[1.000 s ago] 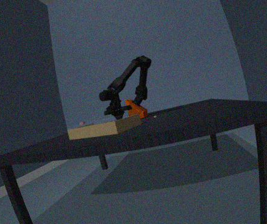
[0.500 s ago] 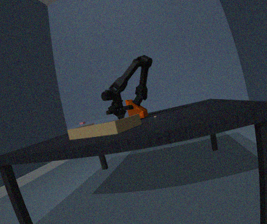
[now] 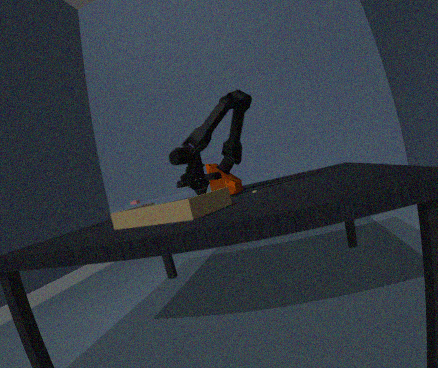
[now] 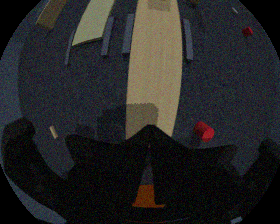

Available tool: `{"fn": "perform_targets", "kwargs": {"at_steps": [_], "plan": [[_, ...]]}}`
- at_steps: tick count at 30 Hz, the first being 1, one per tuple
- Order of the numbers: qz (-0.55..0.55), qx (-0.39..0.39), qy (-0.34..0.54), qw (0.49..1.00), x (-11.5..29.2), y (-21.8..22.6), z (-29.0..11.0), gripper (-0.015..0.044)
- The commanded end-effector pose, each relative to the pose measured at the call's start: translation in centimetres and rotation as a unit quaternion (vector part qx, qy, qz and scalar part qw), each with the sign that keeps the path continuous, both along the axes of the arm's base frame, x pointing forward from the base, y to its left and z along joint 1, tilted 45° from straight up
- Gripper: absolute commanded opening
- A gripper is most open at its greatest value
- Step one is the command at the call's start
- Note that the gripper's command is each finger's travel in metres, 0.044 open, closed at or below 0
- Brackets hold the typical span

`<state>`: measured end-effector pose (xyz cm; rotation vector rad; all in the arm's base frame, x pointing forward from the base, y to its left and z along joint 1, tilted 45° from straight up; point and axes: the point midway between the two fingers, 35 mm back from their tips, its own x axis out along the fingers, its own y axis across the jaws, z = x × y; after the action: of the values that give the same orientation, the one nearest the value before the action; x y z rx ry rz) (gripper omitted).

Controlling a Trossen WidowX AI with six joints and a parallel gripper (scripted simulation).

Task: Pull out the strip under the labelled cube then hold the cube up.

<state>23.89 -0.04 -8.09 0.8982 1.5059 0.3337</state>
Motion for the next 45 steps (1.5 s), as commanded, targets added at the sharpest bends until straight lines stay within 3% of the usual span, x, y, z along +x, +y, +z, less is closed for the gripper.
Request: {"fn": "perform_targets", "kwargs": {"at_steps": [1,45], "plan": [[0.007,0.005,0.017,1.000,-1.6,0.8,-0.2,0.0000],[0.007,0.005,0.018,1.000,-5.4,1.9,0.5,0.0000]]}}
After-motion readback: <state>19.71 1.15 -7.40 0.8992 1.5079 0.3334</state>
